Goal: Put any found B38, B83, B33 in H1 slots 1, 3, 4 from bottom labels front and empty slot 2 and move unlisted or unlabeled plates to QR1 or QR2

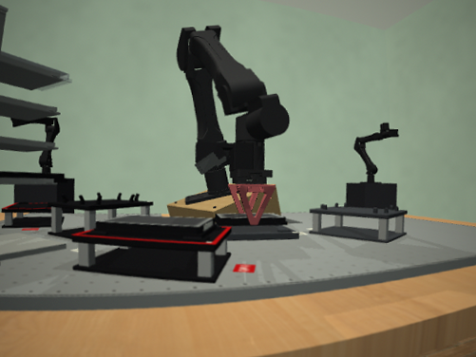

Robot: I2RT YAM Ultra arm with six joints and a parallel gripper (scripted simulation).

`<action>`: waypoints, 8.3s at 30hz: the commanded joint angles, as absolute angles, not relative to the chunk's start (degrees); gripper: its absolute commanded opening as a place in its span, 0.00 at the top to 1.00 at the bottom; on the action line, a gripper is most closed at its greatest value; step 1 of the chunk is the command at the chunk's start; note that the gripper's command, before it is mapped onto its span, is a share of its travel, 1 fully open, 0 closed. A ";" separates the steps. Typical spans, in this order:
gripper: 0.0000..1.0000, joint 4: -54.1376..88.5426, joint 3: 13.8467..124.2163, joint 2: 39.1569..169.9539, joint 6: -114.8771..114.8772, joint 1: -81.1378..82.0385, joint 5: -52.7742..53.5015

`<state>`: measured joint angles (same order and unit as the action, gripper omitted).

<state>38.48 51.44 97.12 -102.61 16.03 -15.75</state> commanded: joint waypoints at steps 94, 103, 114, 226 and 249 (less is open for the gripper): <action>0.14 71.95 72.65 87.13 -111.07 24.36 -16.47; 0.14 76.37 76.69 87.09 -112.27 25.52 -16.53; 0.14 83.33 83.64 87.64 -114.19 27.36 -16.61; 0.14 89.95 107.39 89.86 -0.20 -29.96 -7.13; 0.14 89.94 109.96 91.35 4.59 -34.91 -5.81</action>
<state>89.97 109.60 91.72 4.47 -34.92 -5.85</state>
